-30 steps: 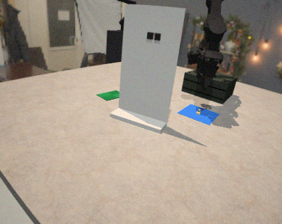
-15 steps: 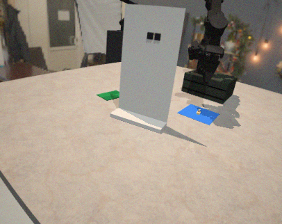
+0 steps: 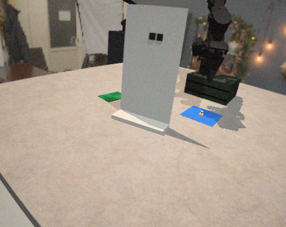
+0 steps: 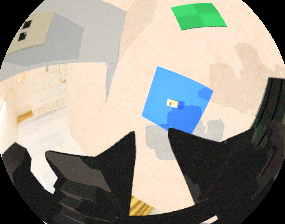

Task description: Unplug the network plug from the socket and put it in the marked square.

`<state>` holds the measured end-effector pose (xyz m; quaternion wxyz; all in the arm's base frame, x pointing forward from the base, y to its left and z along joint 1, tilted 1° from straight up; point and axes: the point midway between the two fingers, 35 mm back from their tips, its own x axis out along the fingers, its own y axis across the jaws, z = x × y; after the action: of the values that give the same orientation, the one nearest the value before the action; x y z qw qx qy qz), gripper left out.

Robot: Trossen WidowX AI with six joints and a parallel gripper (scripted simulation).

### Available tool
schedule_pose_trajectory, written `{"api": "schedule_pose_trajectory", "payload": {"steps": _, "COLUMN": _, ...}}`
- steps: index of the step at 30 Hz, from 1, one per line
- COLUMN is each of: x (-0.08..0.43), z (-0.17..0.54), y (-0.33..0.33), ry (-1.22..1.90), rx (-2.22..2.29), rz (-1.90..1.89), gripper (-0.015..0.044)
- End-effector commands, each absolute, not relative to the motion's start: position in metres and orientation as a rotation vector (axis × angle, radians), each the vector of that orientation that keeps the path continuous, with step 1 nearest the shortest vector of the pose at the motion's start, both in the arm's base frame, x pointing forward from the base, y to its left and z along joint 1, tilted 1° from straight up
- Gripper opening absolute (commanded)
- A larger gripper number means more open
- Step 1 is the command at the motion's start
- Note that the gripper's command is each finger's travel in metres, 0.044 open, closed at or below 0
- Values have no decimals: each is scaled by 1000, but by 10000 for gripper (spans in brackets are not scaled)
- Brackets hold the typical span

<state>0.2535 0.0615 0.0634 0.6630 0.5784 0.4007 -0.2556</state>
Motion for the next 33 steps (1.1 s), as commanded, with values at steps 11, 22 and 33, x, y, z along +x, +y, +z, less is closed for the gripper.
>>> {"api": "schedule_pose_trajectory", "payload": {"steps": 11, "x": 260, "z": 113, "y": 63, "ry": 895, "rx": 1313, "rz": -570, "gripper": 156}}
{"api": "schedule_pose_trajectory", "payload": {"steps": 22, "x": 255, "z": 151, "y": 62, "ry": 892, "rx": 1308, "rz": -568, "gripper": 156}}
{"api": "schedule_pose_trajectory", "payload": {"steps": 33, "x": 252, "z": 167, "y": 62, "ry": 892, "rx": 1314, "rz": -571, "gripper": 261}}
